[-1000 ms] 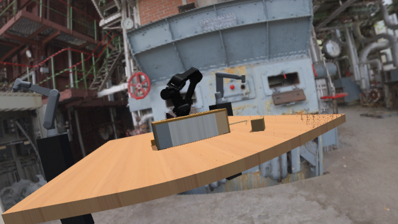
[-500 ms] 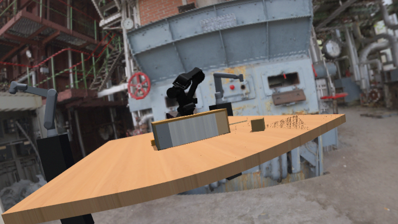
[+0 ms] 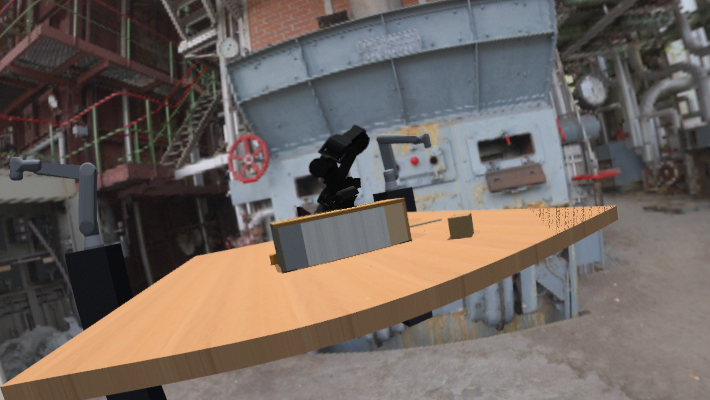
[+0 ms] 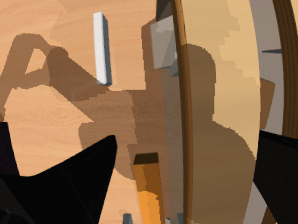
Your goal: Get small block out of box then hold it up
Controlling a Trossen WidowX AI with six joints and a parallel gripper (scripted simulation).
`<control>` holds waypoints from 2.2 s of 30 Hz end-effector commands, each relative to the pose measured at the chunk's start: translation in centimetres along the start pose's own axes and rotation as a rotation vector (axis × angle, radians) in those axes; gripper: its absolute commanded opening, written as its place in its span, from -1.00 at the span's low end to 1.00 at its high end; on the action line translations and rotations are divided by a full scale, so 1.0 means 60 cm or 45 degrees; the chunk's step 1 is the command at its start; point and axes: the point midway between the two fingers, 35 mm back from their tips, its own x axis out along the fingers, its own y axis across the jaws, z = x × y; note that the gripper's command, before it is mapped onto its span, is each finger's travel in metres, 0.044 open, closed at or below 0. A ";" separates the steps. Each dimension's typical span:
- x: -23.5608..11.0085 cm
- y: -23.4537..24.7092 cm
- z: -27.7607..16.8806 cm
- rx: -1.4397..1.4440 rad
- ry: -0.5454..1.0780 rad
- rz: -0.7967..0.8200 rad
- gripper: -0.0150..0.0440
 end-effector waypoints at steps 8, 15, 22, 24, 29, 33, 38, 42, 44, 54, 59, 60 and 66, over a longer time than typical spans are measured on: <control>0.007 0.001 0.038 -0.001 -0.006 -0.004 0.86; 0.011 0.001 0.059 0.000 -0.006 -0.004 0.86; 0.014 0.000 0.079 0.000 -0.007 -0.004 0.86; 0.016 0.000 0.084 0.000 -0.007 -0.004 0.86; 0.019 0.000 0.100 0.000 -0.008 -0.004 0.86; 0.020 0.000 0.110 0.000 -0.008 -0.004 0.86; 0.021 0.000 0.115 0.000 -0.008 -0.004 0.86; 0.021 0.000 0.115 0.000 -0.008 -0.004 0.86; 0.021 0.000 0.115 0.000 -0.008 -0.004 0.86; 0.021 0.000 0.113 0.000 -0.008 -0.004 0.86; 0.018 -0.003 0.098 0.000 -0.008 -0.004 0.86; 0.018 -0.003 0.098 0.000 -0.008 -0.004 0.86; 0.018 -0.003 0.099 0.000 -0.008 -0.004 0.86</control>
